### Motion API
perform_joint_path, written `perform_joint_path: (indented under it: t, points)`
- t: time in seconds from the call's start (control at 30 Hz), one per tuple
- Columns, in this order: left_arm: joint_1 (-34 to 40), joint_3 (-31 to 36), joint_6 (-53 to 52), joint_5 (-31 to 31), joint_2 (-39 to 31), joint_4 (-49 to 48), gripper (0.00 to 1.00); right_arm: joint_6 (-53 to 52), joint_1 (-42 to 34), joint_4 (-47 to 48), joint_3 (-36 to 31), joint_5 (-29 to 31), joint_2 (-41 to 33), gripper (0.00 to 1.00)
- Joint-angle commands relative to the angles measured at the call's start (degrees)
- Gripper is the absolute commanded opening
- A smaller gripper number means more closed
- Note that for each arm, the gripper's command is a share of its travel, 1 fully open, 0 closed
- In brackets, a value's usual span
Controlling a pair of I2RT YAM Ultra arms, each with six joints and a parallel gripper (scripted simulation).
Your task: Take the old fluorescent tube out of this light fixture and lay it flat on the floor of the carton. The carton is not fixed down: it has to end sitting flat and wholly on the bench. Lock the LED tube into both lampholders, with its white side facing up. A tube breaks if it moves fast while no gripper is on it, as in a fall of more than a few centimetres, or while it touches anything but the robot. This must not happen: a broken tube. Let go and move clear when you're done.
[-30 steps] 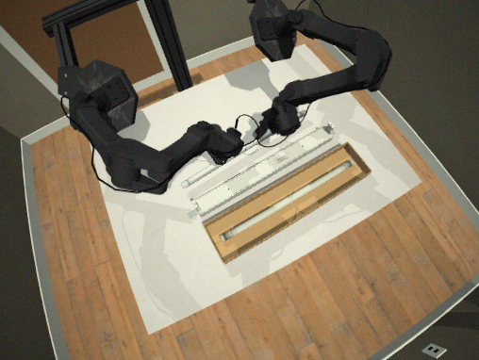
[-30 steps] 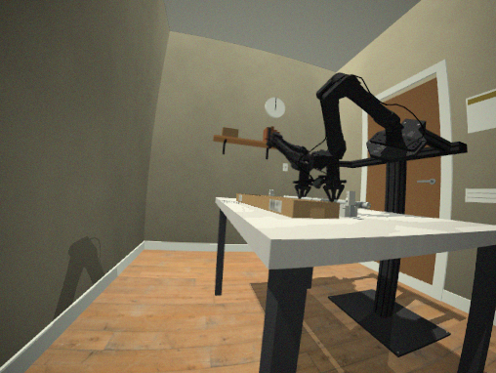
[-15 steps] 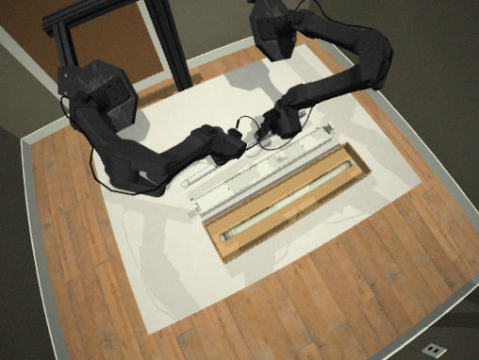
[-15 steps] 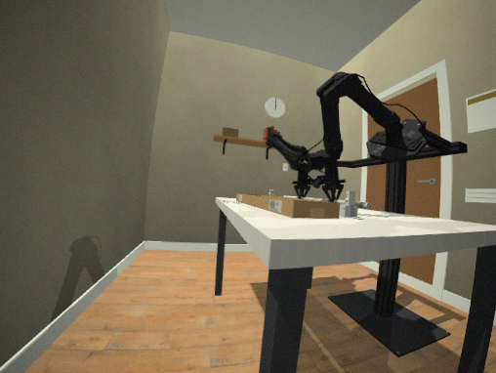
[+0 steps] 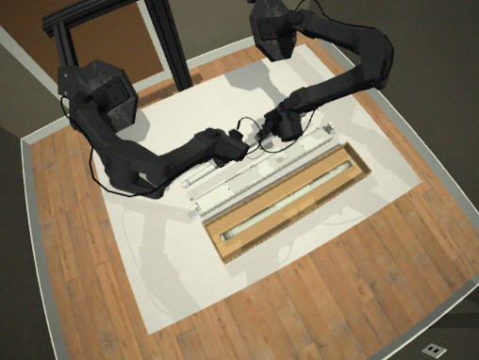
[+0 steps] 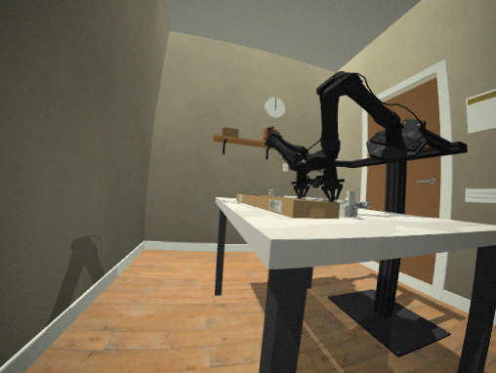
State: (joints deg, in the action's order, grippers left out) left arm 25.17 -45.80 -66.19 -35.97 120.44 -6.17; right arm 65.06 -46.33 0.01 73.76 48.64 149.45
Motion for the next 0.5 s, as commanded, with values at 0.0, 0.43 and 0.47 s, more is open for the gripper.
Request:
perform_joint_path:
  t: [0.0, 0.43, 0.47]
  points:
    - [0.07, -1.73, 1.01, 2.88, -0.36, 3.56, 0.11, -1.56, 0.43, -4.47, 1.74, -3.0, -2.16, 0.11]
    - [0.15, -4.78, 1.83, 3.97, -0.09, 7.65, 0.11, -3.5, -0.64, -9.37, 5.33, -4.11, 1.85, 0.11]
    - [0.15, -4.78, 1.83, 3.97, -0.09, 7.65, 0.11, -3.5, -0.64, -9.37, 5.33, -4.11, 1.85, 0.11]
